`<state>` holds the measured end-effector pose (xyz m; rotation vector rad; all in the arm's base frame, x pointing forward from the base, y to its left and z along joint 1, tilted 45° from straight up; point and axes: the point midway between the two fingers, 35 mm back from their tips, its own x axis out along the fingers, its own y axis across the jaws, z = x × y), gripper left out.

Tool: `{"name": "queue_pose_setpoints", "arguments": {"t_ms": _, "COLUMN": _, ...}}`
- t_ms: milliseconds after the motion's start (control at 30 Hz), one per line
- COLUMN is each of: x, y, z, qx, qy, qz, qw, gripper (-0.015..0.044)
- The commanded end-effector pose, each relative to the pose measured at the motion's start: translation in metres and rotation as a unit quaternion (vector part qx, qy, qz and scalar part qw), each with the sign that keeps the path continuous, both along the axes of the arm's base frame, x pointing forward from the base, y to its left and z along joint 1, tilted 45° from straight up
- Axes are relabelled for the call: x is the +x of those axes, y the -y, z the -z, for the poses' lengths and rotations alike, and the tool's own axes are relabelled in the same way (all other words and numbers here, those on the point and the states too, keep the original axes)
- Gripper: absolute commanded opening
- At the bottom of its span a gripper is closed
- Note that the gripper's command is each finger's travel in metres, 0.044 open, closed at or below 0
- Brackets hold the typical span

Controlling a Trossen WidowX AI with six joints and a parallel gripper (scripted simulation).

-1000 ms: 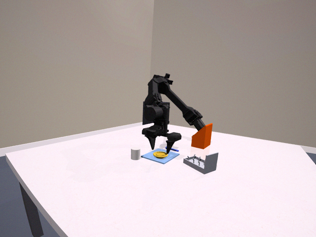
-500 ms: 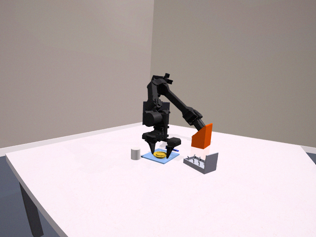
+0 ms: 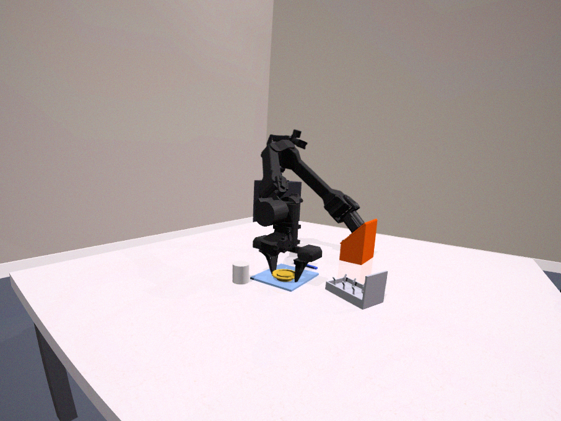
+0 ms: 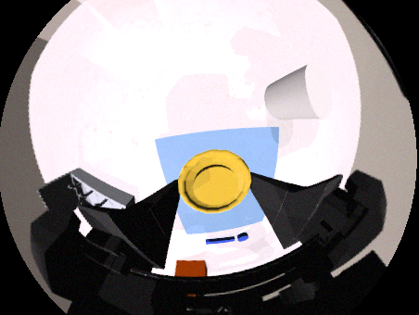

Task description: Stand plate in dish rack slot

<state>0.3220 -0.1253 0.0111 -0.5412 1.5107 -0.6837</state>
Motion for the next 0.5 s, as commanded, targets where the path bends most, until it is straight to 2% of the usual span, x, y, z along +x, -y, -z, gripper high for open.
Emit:
{"name": "queue_pose_setpoints", "arguments": {"t_ms": 0, "x": -0.001, "y": 0.000, "z": 0.000, "qx": -0.002, "qy": -0.002, "qz": -0.002, "qw": 1.000, "gripper": 0.0331}}
{"name": "queue_pose_setpoints", "arguments": {"t_ms": 67, "x": -0.001, "y": 0.000, "z": 0.000, "qx": -0.002, "qy": -0.002, "qz": -0.002, "qw": 1.000, "gripper": 0.0318}}
{"name": "queue_pose_setpoints", "arguments": {"t_ms": 467, "x": 0.014, "y": -0.035, "z": -0.030, "qx": 0.005, "qy": -0.001, "qz": -0.003, "qw": 1.000, "gripper": 0.0003}}
